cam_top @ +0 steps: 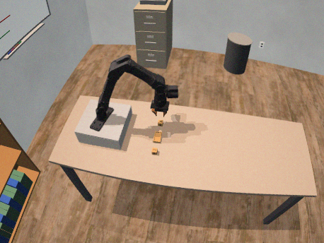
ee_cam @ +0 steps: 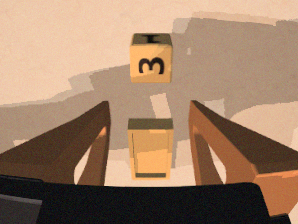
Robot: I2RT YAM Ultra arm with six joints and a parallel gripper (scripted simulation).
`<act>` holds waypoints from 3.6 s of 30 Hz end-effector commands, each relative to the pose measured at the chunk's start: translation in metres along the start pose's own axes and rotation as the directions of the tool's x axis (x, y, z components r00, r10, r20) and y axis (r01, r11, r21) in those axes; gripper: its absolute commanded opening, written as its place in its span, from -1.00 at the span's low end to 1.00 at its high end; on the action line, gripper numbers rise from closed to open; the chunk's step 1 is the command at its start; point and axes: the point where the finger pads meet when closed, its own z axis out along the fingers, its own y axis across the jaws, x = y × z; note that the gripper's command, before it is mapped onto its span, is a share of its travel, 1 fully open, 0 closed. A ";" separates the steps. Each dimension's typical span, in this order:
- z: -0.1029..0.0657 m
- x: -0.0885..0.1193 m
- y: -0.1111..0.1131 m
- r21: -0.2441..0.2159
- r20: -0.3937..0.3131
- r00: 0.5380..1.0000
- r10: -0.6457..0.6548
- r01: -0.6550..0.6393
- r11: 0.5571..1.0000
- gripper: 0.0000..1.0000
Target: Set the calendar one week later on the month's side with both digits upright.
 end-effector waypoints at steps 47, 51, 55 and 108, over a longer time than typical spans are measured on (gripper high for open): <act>0.042 -0.002 -0.004 0.014 0.005 1.000 0.000 0.000 1.000 -0.11; 0.042 -0.002 -0.004 0.014 0.005 1.000 0.000 0.000 1.000 -0.11; 0.042 -0.002 -0.004 0.014 0.005 1.000 0.000 0.000 1.000 -0.11; 0.042 -0.002 -0.003 0.014 0.005 1.000 0.000 0.000 1.000 -0.11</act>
